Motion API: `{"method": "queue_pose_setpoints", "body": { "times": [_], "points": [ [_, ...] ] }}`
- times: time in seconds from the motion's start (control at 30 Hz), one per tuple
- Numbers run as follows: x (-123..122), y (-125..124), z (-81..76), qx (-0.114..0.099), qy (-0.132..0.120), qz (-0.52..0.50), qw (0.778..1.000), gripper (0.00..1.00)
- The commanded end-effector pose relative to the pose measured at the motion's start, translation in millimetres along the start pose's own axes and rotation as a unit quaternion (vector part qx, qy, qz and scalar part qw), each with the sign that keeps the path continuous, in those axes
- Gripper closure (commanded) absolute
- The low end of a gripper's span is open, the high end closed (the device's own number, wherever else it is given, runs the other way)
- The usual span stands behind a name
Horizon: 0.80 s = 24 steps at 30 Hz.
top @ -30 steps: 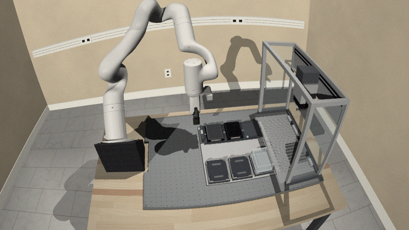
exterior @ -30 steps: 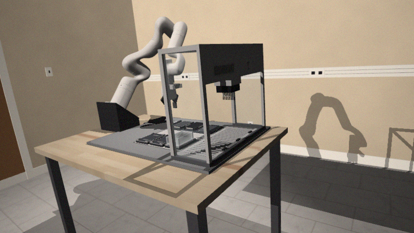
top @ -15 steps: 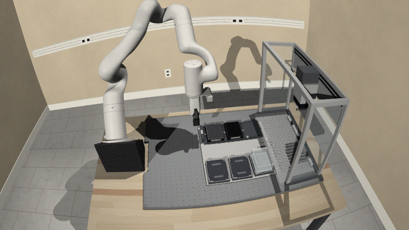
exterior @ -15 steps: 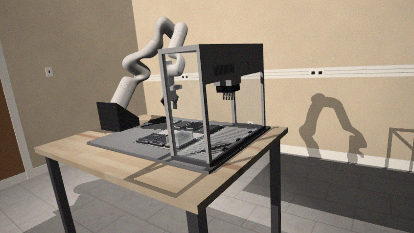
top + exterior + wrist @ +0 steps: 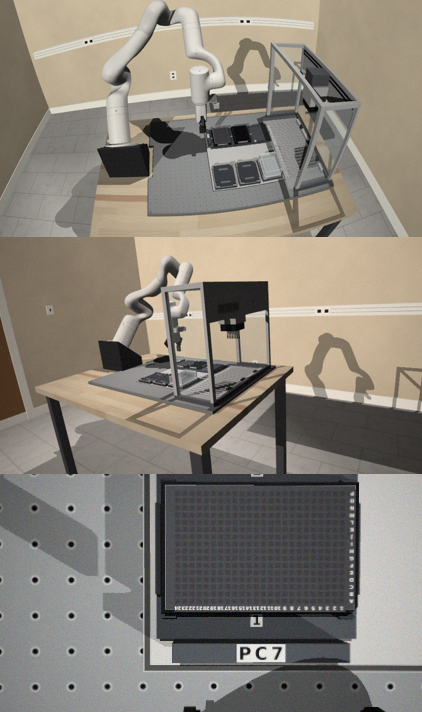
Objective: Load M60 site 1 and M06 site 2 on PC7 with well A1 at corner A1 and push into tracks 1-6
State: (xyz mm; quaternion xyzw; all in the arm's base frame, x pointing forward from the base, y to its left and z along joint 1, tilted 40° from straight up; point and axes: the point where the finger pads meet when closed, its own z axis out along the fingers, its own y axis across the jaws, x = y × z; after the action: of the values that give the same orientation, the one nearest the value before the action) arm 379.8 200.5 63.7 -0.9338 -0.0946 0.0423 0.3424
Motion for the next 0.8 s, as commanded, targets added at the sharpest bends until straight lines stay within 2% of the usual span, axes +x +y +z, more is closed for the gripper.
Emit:
{"method": "queue_pose_setpoints", "body": {
  "times": [0.0,0.77],
  "points": [
    [1,0,6.7,0.0,0.001,0.0,1.0,0.18],
    [1,0,41.7,0.0,0.001,0.0,1.0,0.18]
  ]
}}
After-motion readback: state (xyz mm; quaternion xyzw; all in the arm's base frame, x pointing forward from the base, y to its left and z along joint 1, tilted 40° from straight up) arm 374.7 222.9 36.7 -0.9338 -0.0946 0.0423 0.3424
